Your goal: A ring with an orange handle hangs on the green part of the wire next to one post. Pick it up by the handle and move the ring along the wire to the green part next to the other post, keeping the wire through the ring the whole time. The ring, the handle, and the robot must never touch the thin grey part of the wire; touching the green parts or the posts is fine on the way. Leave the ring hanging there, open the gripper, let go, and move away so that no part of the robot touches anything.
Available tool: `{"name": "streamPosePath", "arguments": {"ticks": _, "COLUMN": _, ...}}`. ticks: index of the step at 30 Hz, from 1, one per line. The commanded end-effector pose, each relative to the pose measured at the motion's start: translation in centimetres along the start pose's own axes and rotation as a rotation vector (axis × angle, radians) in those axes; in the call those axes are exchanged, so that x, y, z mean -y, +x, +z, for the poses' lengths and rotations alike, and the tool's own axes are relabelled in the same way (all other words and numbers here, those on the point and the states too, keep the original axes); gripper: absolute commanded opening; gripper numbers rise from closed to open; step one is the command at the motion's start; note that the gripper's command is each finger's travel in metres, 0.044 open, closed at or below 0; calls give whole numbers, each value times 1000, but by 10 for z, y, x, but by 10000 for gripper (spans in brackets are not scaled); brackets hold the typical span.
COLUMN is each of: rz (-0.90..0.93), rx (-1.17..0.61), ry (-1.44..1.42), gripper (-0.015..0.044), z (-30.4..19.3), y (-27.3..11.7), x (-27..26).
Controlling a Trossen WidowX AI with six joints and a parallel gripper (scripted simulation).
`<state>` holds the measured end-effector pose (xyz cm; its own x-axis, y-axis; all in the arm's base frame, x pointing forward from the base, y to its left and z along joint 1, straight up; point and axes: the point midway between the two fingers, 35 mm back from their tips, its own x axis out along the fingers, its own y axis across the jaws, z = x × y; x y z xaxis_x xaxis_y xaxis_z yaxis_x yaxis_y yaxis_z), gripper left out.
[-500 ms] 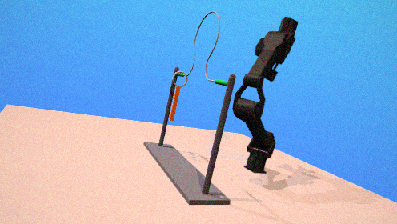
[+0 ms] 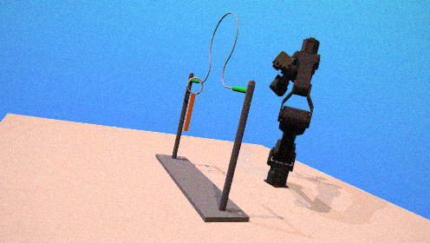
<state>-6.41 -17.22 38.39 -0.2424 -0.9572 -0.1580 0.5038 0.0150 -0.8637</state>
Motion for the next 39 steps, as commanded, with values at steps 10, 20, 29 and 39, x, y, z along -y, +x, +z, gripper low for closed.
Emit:
{"name": "streamPosePath", "arguments": {"ticks": 10, "rz": 347, "rx": 399, "ry": 223, "gripper": 160, "z": 36, "y": 64, "x": -100}}
{"name": "streamPosePath", "arguments": {"ticks": 20, "rz": 694, "rx": 633, "ry": 365, "gripper": 160, "z": 70, "y": 59, "x": -205}}
{"name": "streamPosePath", "arguments": {"ticks": 29, "rz": 1057, "rx": 775, "ry": 455, "gripper": 160, "z": 84, "y": 11, "x": -298}}
{"name": "streamPosePath", "arguments": {"ticks": 39, "rz": 1396, "rx": 827, "ry": 478, "gripper": 160, "z": 64, "y": -63, "x": -359}}
